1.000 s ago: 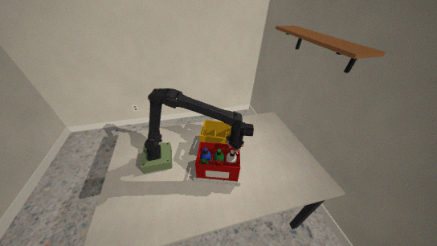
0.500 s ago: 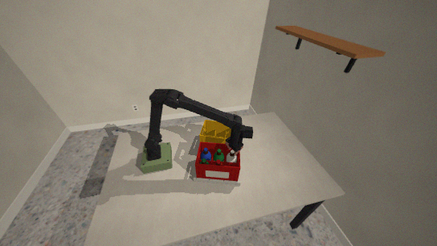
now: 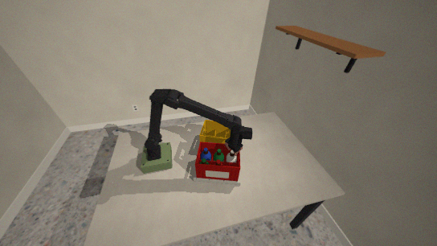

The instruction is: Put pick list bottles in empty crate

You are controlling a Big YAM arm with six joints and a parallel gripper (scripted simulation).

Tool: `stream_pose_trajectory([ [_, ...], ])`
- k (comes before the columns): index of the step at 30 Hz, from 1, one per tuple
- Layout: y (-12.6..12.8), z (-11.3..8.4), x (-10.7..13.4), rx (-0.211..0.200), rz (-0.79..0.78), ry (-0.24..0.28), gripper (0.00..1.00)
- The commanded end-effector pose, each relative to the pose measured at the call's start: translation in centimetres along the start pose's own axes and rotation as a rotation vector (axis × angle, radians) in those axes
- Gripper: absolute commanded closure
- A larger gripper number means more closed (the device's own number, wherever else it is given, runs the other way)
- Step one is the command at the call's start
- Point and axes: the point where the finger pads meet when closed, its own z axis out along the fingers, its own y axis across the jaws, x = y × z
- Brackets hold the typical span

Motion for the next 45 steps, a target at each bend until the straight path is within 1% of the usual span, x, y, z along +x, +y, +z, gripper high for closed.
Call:
stream_pose_trajectory([
  [1, 0.24, 0.57, -0.53, 0.009, -0.001, -0.007, 0.39],
  [39, 0.4, 0.15, -0.43, 0.019, -0.001, -0.017, 0.39],
  [40, 0.4, 0.15, -0.42, 0.019, -0.001, -0.017, 1.0],
  [45, 0.55, -0.14, -0.26, 0.016, -0.004, -0.016, 1.0],
])
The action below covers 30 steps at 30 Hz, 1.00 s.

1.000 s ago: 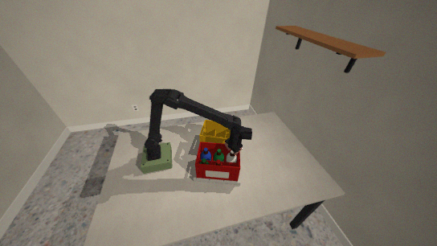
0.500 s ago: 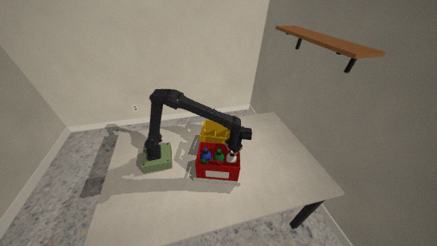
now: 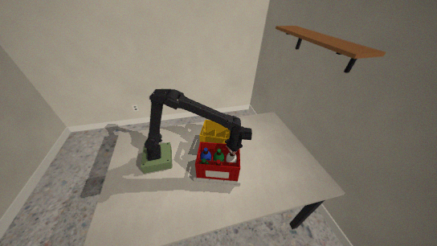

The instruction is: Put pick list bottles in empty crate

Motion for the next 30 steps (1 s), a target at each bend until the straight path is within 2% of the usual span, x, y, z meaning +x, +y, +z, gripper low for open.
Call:
stream_pose_trajectory([
  [1, 0.5, -0.83, -0.34, 0.012, -0.004, -0.015, 1.0],
  [30, 0.8, -0.93, -0.14, 0.01, -0.004, -0.013, 1.0],
])
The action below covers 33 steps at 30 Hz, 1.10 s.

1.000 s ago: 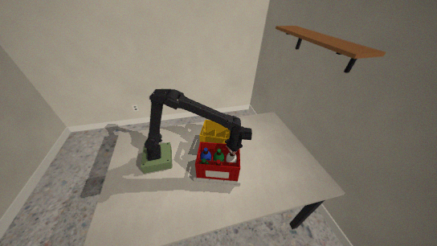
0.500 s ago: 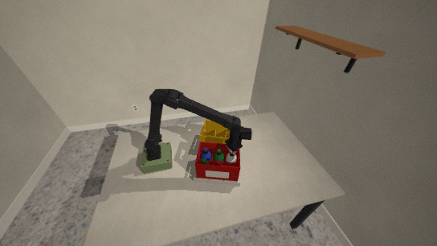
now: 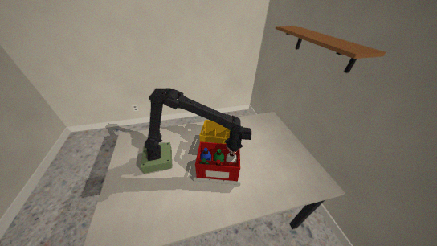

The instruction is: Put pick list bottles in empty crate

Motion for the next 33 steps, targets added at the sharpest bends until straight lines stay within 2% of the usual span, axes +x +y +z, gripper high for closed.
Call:
stream_pose_trajectory([
  [1, 0.7, -1.0, -0.2, 0.009, -0.003, -0.011, 1.0],
  [12, 0.9, -2.0, 0.1, 0.004, -0.003, -0.006, 1.0],
  [15, -0.6, -4.6, -1.5, 0.044, -0.003, -0.047, 1.0],
  [33, -0.6, -7.4, -1.2, 0.045, -0.003, -0.048, 1.0],
])
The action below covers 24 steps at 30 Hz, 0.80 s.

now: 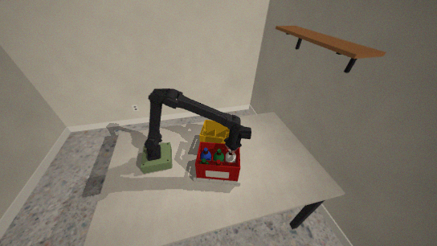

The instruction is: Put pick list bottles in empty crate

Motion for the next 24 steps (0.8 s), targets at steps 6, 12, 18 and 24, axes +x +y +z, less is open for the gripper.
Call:
stream_pose_trajectory([
  [6, -1.1, -7.6, -1.6, 0.066, -0.003, -0.068, 1.0],
  [12, -1.1, -8.3, -1.5, 0.066, -0.003, -0.069, 1.0],
  [18, -1.0, -9.3, -1.4, 0.066, -0.003, -0.069, 1.0],
  [24, -1.0, -10.4, -1.3, 0.066, -0.003, -0.069, 1.0],
])
